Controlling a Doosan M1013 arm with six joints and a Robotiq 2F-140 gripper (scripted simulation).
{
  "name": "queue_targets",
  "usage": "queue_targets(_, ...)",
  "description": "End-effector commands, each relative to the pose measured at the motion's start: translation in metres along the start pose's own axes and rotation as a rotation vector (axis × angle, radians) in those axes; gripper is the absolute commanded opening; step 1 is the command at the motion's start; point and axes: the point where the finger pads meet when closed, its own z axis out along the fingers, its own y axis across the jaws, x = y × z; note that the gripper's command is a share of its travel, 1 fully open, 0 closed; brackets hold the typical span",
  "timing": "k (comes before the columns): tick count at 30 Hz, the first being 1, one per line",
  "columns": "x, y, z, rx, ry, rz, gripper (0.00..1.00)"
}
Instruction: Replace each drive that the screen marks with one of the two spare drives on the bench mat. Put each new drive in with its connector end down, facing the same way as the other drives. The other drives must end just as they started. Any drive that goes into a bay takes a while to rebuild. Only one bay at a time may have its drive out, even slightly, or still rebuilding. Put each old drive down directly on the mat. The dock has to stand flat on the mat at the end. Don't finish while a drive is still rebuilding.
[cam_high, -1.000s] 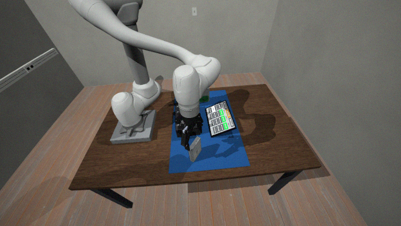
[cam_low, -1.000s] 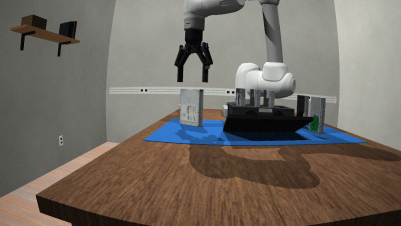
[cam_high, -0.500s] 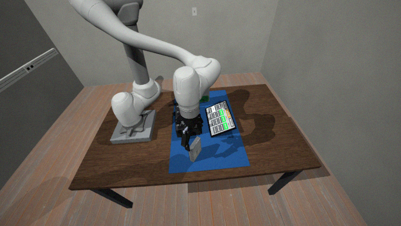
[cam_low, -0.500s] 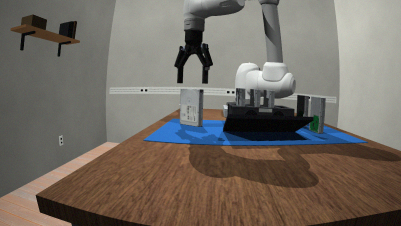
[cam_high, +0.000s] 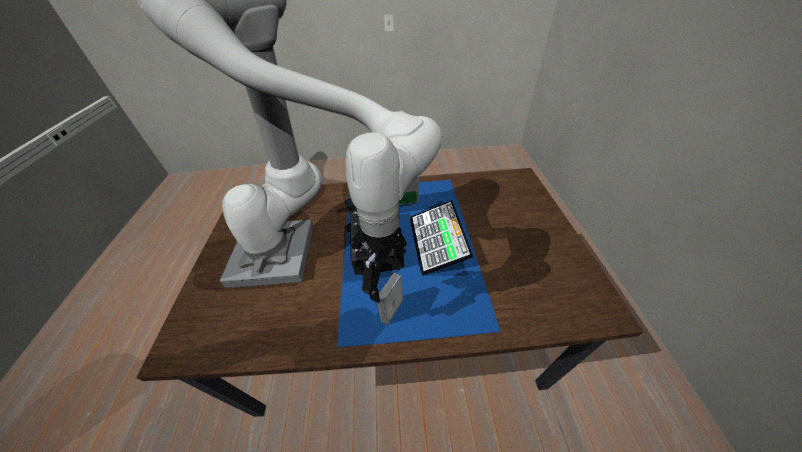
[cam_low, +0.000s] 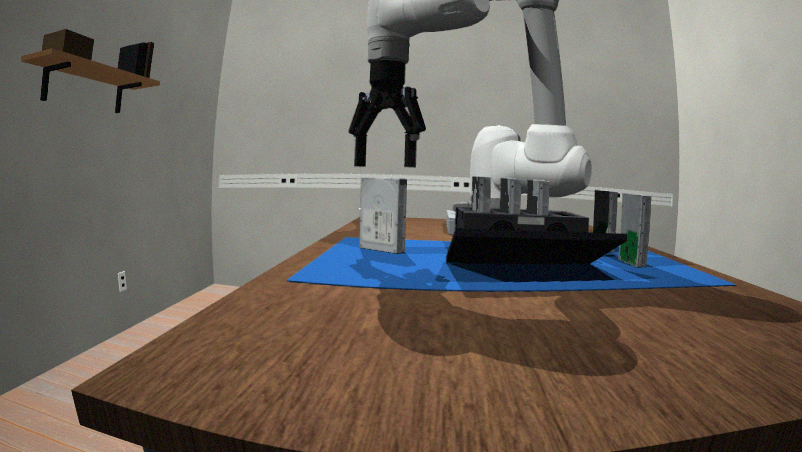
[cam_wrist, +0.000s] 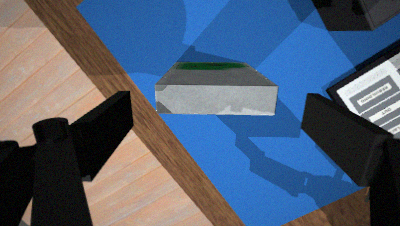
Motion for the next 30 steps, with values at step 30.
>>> queue_targets(30, 0.000, 0.000, 0.034, 0.000, -0.001, 0.000, 0.89)
